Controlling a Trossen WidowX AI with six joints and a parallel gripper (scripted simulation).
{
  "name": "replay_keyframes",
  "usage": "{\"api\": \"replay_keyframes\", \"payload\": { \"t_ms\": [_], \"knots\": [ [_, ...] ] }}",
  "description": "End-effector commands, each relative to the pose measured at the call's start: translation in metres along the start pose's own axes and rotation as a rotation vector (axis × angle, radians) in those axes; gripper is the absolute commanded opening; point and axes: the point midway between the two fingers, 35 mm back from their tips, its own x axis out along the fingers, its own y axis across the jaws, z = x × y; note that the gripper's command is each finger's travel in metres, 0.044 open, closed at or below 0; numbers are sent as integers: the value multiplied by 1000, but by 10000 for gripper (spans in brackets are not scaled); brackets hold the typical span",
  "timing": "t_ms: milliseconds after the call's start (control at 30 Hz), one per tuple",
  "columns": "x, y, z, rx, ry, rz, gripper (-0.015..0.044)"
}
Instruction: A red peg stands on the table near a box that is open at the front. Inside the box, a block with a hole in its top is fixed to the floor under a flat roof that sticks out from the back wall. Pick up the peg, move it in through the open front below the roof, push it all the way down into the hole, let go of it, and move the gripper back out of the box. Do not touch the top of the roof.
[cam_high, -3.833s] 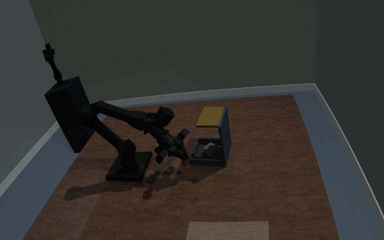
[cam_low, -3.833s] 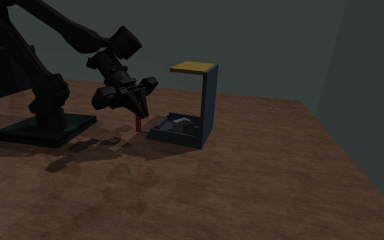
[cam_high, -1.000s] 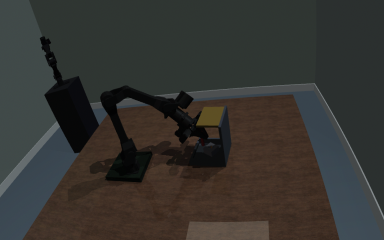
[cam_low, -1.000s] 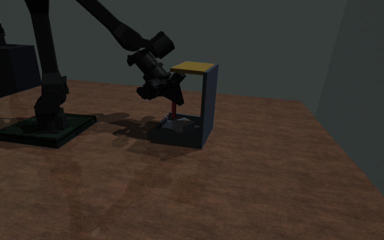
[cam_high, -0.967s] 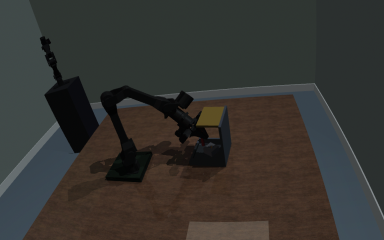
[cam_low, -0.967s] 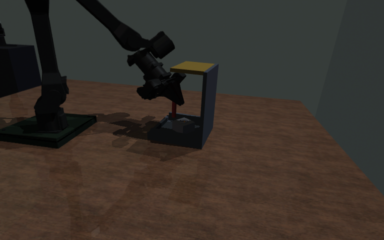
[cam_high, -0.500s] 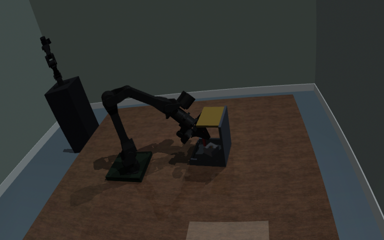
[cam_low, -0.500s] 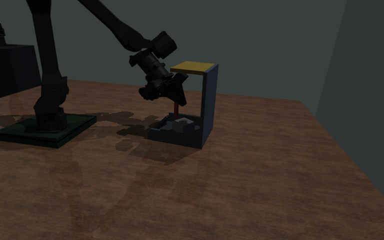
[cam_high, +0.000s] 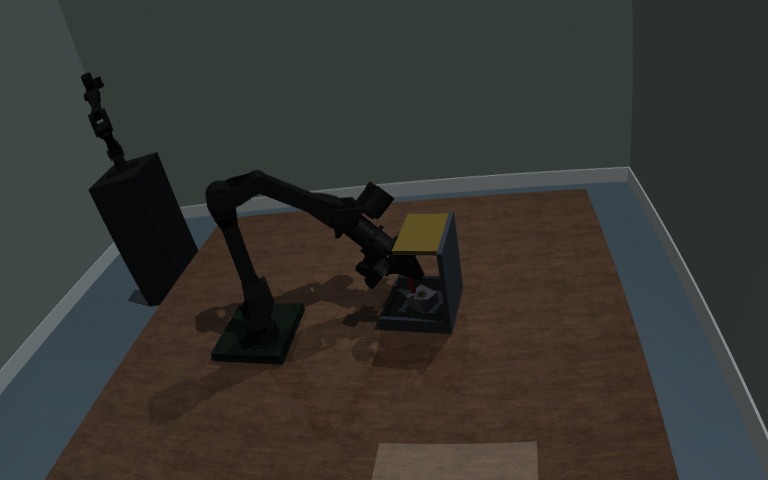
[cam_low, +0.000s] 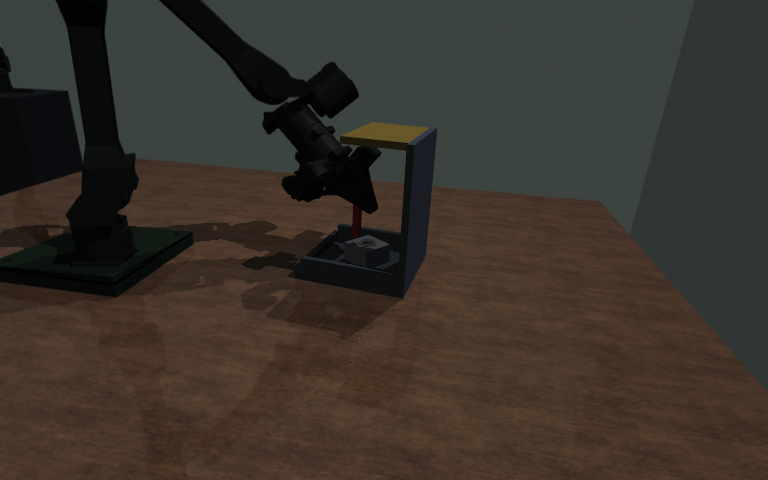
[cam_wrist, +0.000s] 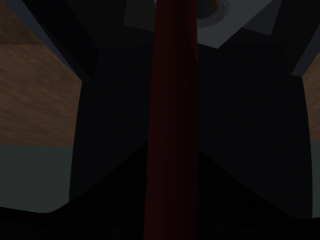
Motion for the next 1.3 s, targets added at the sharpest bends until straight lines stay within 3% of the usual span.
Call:
{"api": "replay_keyframes", "payload": {
  "t_ms": [0,1267],
  "knots": [
    [2,-2,-3,-2,1,-6,0],
    [12,-10,-11,-2,2,-6,0]
  ]
}}
